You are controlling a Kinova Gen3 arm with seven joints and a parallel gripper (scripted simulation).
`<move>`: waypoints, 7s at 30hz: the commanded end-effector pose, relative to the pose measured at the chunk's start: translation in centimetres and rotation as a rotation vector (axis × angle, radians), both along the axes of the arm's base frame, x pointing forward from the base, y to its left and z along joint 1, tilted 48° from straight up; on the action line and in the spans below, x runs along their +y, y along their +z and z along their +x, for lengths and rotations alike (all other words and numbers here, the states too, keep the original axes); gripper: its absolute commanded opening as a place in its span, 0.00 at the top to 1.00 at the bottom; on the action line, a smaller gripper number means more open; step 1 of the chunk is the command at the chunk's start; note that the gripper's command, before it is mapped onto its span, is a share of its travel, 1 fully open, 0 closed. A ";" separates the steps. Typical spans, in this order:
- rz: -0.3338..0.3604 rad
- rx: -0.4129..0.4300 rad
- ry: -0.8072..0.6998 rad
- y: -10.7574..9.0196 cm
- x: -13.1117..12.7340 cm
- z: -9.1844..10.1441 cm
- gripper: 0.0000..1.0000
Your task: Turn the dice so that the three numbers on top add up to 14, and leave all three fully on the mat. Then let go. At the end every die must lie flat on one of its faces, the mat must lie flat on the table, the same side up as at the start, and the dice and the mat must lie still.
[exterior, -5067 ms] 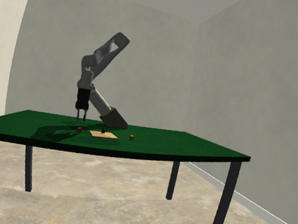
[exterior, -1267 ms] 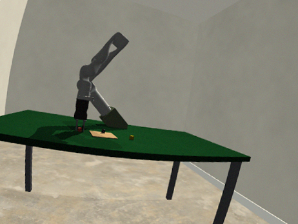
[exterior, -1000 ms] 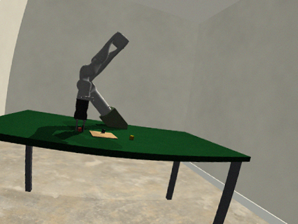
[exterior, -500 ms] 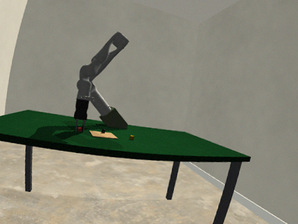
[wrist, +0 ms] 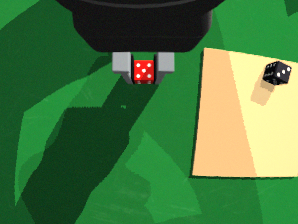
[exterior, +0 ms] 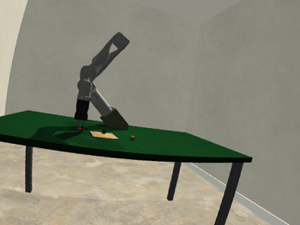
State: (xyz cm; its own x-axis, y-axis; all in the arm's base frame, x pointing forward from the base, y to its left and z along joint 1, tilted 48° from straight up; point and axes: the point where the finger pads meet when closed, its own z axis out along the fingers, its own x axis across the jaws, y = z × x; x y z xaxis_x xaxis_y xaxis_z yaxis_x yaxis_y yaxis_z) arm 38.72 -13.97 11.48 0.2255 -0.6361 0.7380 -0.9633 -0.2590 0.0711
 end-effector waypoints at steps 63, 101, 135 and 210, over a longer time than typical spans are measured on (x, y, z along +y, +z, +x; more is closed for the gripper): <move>0.000 -0.001 0.001 6.7 7.3 -1.4 0.60; 0.050 -0.246 -0.225 -2.8 17.0 0.0 0.60; 0.050 -0.246 -0.226 -6.9 12.7 0.9 0.60; 0.050 -0.246 -0.226 -9.5 9.8 1.5 0.60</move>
State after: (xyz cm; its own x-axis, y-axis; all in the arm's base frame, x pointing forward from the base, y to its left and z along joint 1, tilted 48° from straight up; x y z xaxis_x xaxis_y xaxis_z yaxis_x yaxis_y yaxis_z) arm 40.21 -4.18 1.95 -0.1060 -0.6859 0.7200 -0.9835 -0.0342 -0.1775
